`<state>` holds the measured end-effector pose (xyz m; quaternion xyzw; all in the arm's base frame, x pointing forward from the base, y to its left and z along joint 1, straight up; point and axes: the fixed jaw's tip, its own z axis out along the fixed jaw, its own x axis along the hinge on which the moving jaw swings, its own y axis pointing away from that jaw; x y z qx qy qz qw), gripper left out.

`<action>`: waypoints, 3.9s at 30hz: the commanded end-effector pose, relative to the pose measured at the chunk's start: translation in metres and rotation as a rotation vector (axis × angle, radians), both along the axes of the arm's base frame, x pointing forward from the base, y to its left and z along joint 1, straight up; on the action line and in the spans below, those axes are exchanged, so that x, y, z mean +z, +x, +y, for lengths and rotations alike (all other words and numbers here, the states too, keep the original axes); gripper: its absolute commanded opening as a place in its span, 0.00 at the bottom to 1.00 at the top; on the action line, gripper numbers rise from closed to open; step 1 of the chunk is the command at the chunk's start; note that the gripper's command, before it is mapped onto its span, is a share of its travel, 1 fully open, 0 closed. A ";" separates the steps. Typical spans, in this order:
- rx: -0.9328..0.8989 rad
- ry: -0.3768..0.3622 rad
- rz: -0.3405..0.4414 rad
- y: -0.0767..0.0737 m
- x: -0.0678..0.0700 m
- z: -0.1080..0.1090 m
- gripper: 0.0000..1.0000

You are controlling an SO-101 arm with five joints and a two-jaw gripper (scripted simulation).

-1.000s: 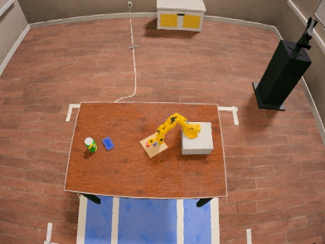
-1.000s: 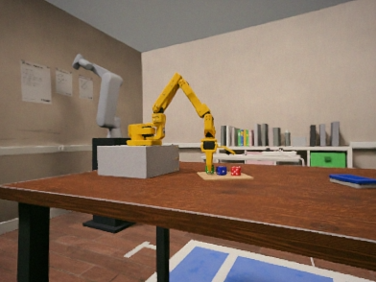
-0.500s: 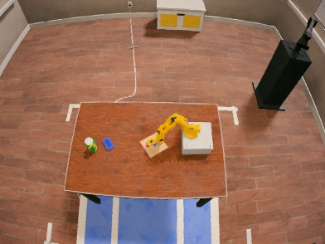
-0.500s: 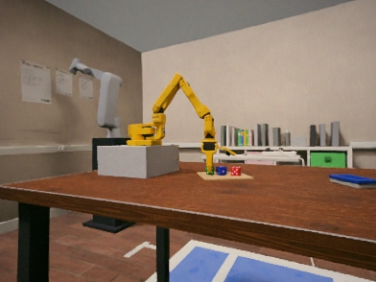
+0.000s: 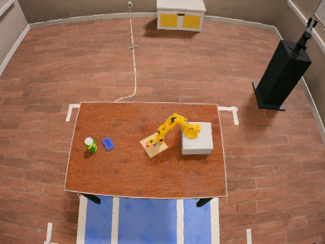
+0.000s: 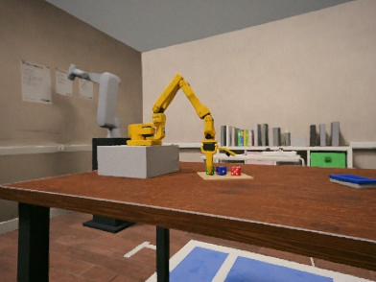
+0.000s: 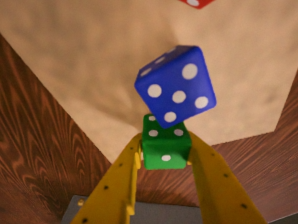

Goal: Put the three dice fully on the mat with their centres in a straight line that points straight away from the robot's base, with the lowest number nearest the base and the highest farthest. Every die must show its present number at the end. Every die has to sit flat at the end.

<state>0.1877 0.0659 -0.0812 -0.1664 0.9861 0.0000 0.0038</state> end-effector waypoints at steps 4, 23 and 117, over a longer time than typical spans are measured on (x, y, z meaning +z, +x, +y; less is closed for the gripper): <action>0.001 0.002 -0.004 0.001 -0.002 -0.001 0.11; 0.001 0.002 -0.004 0.001 -0.002 -0.001 0.20; -0.229 0.002 -0.004 -0.017 0.095 -0.048 0.33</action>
